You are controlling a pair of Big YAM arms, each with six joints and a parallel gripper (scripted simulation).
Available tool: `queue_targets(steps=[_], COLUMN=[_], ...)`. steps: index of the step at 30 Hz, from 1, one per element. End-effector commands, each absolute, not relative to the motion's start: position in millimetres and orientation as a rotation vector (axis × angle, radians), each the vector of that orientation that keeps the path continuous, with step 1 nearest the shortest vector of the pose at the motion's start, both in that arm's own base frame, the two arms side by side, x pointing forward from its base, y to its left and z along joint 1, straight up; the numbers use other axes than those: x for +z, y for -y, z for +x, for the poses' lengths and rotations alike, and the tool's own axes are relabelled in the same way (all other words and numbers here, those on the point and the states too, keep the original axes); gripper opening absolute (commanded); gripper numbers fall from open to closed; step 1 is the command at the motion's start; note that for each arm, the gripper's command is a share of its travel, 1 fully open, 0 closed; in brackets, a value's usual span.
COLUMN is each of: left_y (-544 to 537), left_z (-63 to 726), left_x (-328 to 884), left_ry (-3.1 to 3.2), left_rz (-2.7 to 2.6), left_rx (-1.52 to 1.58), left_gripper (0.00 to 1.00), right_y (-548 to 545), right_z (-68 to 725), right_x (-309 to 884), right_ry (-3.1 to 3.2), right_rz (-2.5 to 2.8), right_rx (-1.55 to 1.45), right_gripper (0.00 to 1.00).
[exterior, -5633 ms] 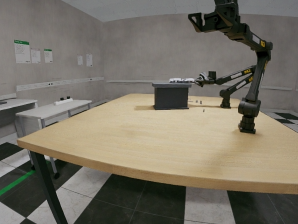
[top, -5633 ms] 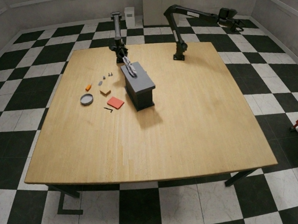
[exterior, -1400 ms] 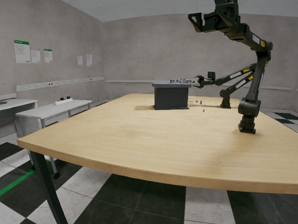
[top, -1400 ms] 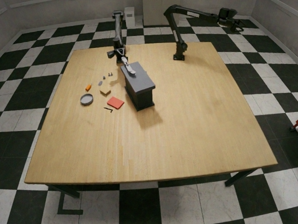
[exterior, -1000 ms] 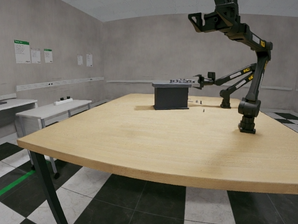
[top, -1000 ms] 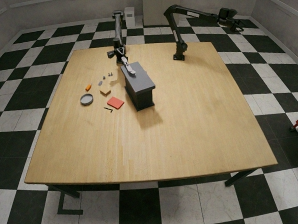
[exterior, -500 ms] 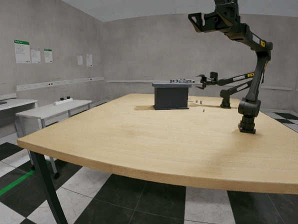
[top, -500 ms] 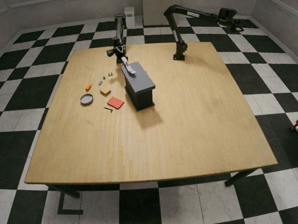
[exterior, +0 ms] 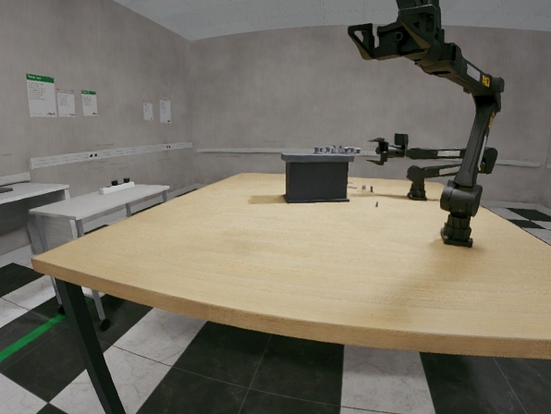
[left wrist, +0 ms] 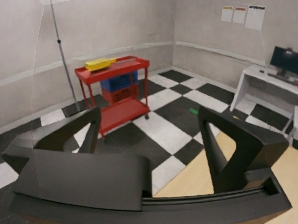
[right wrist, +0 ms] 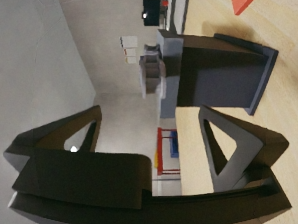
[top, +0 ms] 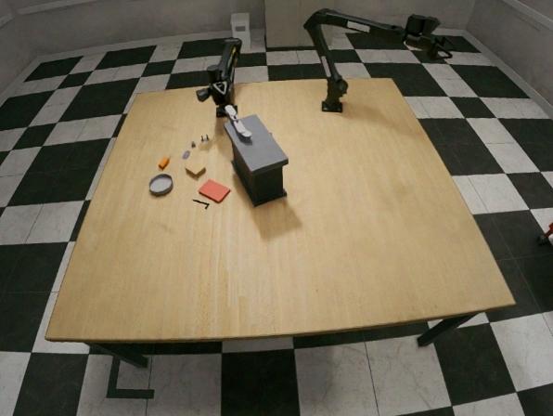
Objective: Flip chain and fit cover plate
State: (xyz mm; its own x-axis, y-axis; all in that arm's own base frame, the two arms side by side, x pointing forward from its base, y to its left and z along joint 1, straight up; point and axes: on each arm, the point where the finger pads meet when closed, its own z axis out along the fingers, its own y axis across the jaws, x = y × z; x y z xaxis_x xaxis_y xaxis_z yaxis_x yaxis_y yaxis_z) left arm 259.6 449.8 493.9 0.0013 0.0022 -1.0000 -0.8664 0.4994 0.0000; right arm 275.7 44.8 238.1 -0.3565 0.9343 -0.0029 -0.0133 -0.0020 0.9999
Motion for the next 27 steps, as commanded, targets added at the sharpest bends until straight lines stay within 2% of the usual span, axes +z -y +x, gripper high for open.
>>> queue_targets(steps=[1, 22, 23, 27], left_y=[-445, -445, -445, -445], left_z=[260, 260, 260, 260], left_x=[534, 534, 534, 534], left_ry=[-1.341, -1.341, -1.341, -1.341], left_rz=[-0.774, -0.774, -0.774, -0.774], left_rx=[0.836, 0.836, 0.836, 0.836], left_gripper=[1.00, 1.00, 1.00, 1.00], right_y=[-39, -39, -39, -39], right_z=[270, 258, 258, 258], right_x=[260, 243, 245, 245], right_ry=[-1.442, -1.458, -1.458, -1.458], right_rz=[0.990, 1.000, 0.999, 0.997], right_rx=[1.473, 1.489, 1.489, 1.488], right_gripper=[1.00, 1.00, 0.53, 0.53])
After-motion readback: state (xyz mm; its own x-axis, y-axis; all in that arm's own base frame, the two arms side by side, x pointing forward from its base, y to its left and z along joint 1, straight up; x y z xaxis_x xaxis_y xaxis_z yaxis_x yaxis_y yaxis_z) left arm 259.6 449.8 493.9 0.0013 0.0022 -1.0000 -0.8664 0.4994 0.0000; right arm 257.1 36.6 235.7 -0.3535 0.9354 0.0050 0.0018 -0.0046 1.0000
